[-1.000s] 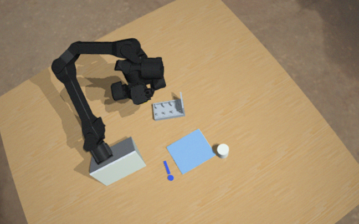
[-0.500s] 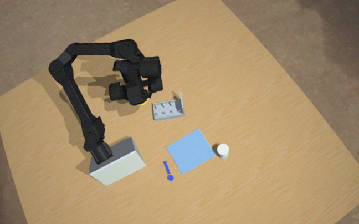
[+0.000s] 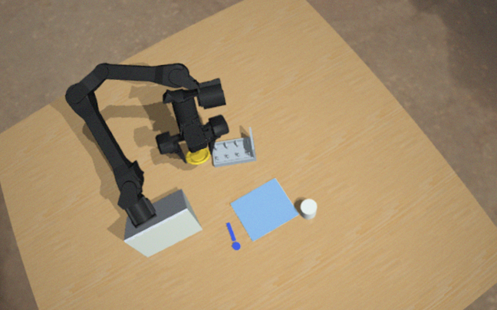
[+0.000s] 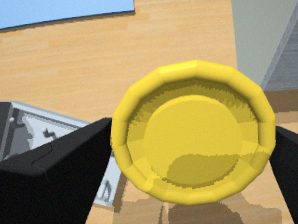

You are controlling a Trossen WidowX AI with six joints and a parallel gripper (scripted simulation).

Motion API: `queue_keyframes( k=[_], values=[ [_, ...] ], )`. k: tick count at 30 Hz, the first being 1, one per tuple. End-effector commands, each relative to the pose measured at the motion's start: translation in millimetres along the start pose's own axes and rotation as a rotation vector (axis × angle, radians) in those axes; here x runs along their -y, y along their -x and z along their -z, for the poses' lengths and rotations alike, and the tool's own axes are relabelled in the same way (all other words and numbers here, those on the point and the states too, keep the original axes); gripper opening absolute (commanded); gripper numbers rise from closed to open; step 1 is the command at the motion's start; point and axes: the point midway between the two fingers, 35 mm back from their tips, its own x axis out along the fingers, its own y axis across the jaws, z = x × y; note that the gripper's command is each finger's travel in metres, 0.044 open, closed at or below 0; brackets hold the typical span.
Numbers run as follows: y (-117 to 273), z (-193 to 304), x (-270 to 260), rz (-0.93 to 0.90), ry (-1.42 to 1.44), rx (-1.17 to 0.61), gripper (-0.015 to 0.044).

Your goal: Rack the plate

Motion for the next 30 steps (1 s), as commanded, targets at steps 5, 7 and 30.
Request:
queue_keyframes(
  k=[5,7,30],
  values=[
    [-23,-8,-1,-0.007,0.112,0.192,0.0000],
    [-28,-10,-3,-0.015,0.140,0.237,0.0000],
    [-58,-11,-26,-0.225,0.432,0.676,0.0000]
  ],
)
